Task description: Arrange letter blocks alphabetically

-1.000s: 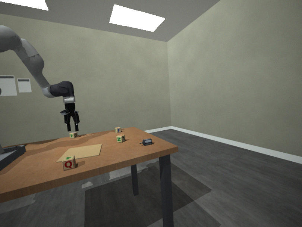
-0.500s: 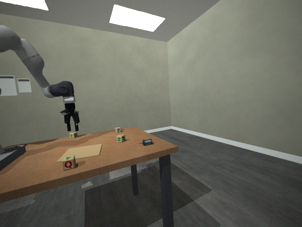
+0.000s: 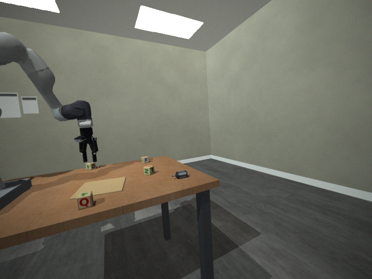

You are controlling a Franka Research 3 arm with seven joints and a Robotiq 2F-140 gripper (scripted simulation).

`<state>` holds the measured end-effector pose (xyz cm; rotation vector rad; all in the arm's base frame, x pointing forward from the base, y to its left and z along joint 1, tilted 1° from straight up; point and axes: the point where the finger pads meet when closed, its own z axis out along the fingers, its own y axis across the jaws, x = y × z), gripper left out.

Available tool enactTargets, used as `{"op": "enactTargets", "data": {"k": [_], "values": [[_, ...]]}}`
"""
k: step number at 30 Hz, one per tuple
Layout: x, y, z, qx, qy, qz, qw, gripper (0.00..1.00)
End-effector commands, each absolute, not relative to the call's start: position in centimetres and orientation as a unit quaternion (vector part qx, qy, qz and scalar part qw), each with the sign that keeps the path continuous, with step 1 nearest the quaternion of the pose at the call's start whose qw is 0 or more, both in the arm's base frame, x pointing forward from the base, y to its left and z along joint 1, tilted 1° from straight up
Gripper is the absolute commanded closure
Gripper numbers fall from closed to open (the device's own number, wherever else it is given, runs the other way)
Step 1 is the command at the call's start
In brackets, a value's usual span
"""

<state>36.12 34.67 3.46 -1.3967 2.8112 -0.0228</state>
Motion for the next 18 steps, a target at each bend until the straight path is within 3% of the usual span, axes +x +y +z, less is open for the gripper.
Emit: {"op": "enactTargets", "data": {"k": [1, 18], "values": [[36.1, 34.8, 2.6, -0.447, 0.895, -0.006, 0.002, 0.45], [36.1, 34.8, -1.2, -0.447, 0.895, -0.006, 0.002, 0.45]]}}
